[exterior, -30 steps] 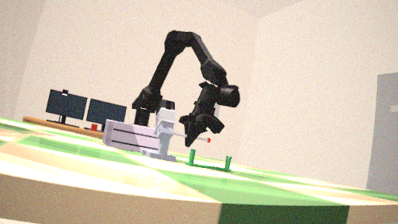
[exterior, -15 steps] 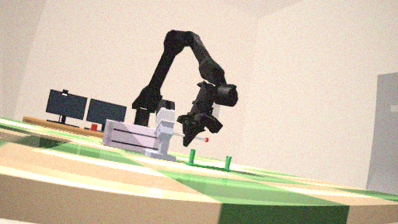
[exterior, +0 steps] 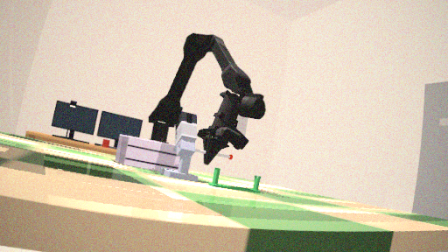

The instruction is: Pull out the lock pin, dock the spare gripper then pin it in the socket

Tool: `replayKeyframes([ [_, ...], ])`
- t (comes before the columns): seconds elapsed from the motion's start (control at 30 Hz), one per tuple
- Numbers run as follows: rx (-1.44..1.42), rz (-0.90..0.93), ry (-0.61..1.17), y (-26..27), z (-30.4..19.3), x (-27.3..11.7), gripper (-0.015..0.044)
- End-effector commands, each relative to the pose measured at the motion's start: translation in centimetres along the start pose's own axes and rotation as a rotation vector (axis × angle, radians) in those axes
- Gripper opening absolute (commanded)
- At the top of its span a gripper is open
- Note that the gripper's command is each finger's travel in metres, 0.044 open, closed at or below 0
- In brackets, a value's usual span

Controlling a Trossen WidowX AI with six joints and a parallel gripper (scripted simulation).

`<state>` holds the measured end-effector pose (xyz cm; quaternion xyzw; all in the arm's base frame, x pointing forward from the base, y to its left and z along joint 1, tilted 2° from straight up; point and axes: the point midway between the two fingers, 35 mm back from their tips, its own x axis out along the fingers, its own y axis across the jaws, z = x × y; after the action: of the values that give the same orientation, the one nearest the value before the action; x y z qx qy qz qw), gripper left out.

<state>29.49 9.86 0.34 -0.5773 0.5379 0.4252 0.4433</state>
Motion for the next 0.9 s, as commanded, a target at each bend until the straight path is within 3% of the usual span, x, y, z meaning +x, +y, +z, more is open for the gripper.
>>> replayKeyframes([
  [0.0,-0.004,-0.001,0.004,0.1,-0.4,0.1,0.0000],
  [0.87,-0.005,0.001,0.004,0.1,-1.5,0.4,0.0000],
])
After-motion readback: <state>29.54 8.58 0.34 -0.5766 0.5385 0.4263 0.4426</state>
